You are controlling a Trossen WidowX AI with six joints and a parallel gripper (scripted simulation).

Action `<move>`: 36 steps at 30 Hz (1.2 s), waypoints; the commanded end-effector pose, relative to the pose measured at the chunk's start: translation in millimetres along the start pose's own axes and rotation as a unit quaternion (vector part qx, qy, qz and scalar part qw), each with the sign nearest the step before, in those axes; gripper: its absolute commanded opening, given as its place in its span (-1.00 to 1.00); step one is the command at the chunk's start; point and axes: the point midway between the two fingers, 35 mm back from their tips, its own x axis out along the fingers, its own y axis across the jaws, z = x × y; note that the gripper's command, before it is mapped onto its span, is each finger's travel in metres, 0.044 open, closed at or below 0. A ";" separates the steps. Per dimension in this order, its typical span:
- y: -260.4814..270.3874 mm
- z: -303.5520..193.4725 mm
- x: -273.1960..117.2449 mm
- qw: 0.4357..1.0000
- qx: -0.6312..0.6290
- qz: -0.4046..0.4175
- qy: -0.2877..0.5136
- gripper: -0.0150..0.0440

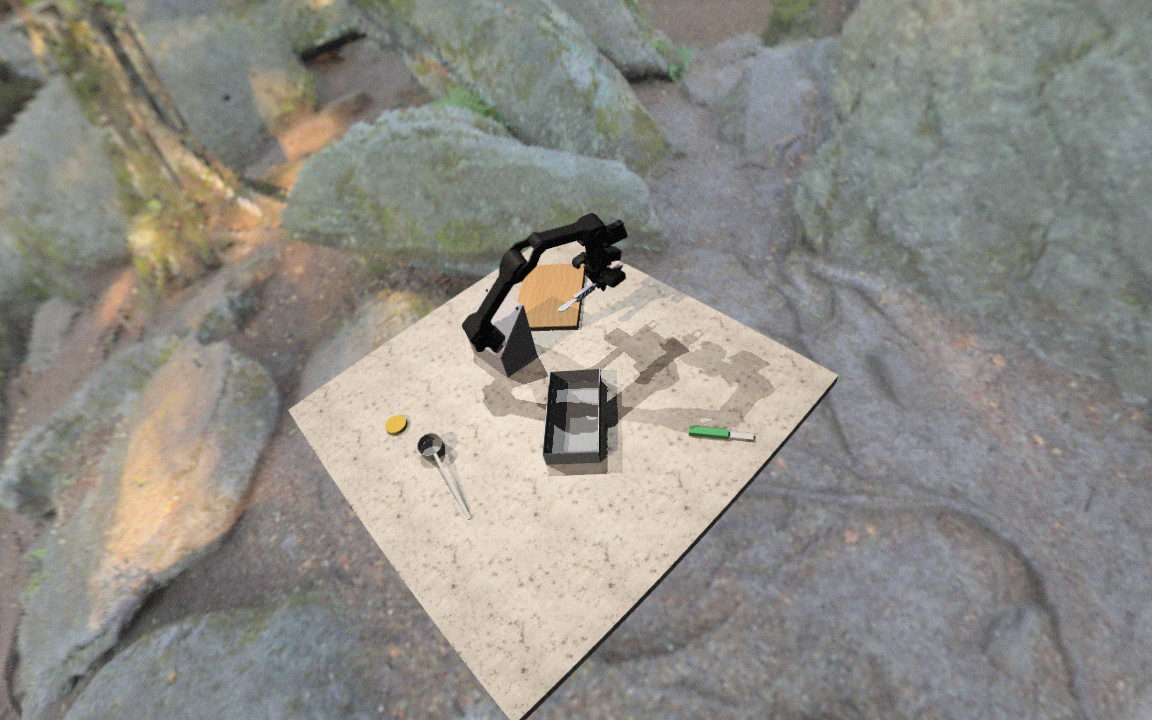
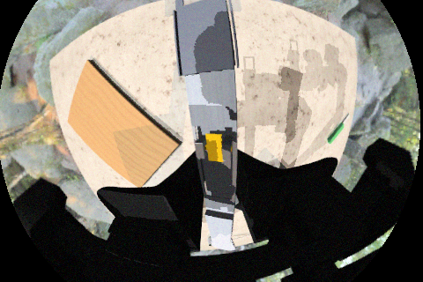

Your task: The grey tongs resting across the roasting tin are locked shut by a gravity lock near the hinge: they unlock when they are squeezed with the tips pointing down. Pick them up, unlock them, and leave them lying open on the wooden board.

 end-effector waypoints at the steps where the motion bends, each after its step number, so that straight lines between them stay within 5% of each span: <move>1: 27.2 6.4 -3.0 0.999 -0.032 0.003 -0.005 -1.00; 36: 283.0 -11.1 7.3 0.937 -0.349 0.015 0.007 -1.00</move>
